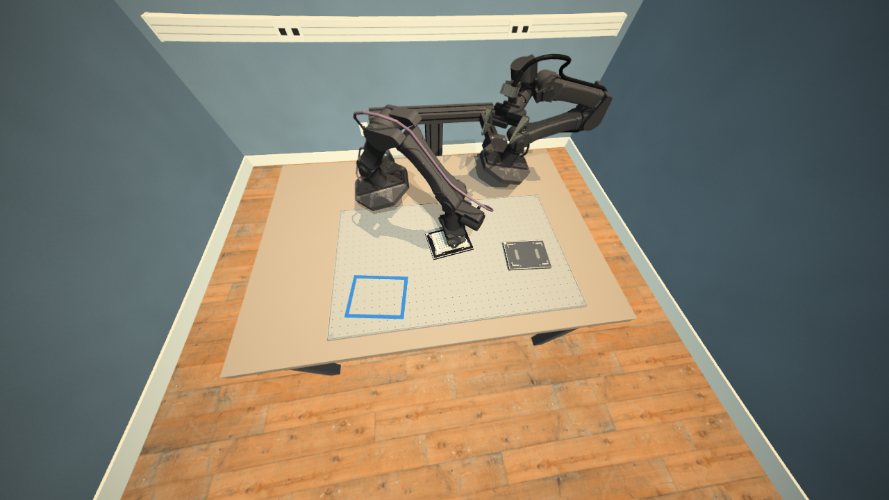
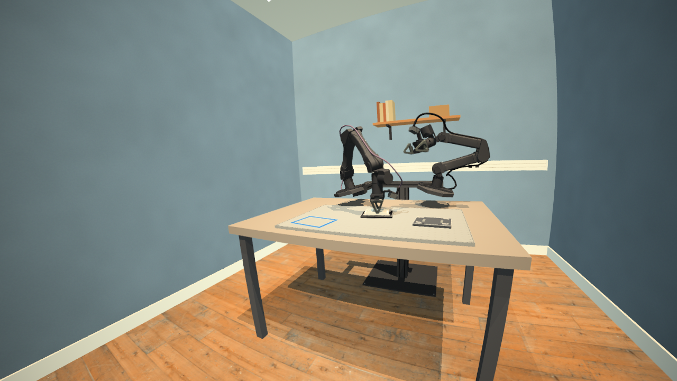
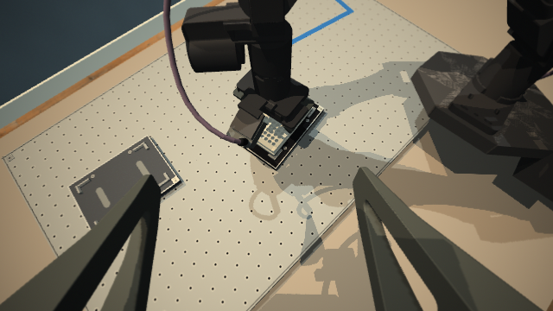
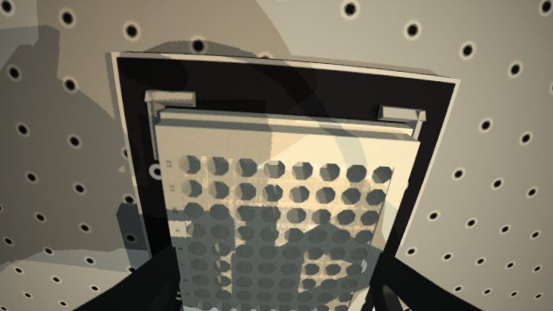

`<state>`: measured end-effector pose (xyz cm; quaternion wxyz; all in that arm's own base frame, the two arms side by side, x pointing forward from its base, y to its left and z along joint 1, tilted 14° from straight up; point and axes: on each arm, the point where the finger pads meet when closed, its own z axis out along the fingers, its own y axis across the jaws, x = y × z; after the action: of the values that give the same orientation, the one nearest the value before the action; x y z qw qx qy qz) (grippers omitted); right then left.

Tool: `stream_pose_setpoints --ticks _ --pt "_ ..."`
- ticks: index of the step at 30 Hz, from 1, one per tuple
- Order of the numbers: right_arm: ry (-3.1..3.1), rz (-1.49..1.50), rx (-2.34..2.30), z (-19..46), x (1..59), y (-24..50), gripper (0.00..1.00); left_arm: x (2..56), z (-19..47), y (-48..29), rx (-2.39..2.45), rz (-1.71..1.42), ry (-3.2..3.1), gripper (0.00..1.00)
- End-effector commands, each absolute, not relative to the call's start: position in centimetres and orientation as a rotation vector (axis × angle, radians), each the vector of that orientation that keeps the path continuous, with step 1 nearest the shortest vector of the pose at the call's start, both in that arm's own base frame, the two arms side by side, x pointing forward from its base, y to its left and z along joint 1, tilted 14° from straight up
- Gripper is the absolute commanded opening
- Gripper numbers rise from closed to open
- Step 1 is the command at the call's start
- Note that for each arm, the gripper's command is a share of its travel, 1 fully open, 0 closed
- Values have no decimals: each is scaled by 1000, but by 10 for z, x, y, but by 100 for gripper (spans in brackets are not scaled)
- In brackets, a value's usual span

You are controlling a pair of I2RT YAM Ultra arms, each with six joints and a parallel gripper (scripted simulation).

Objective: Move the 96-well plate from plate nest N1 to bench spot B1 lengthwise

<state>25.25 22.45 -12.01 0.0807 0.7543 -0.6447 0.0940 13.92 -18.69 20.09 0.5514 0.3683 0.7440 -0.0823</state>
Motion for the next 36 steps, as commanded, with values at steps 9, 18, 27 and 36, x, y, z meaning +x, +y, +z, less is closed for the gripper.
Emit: stream_pose_setpoints --ticks 9,18,27,36 --pt "-1955 309 2280 -77 256 241 78 140 203 -186 849 -204 1758 100" --pt "-1874 329 2345 -73 269 226 78 137 212 -201 842 -268 1739 100" --pt "-1765 312 2385 -39 337 119 78 155 273 -282 723 -507 1601 100" --pt "-1806 274 2342 -30 369 64 78 178 315 -312 633 -598 1468 100"
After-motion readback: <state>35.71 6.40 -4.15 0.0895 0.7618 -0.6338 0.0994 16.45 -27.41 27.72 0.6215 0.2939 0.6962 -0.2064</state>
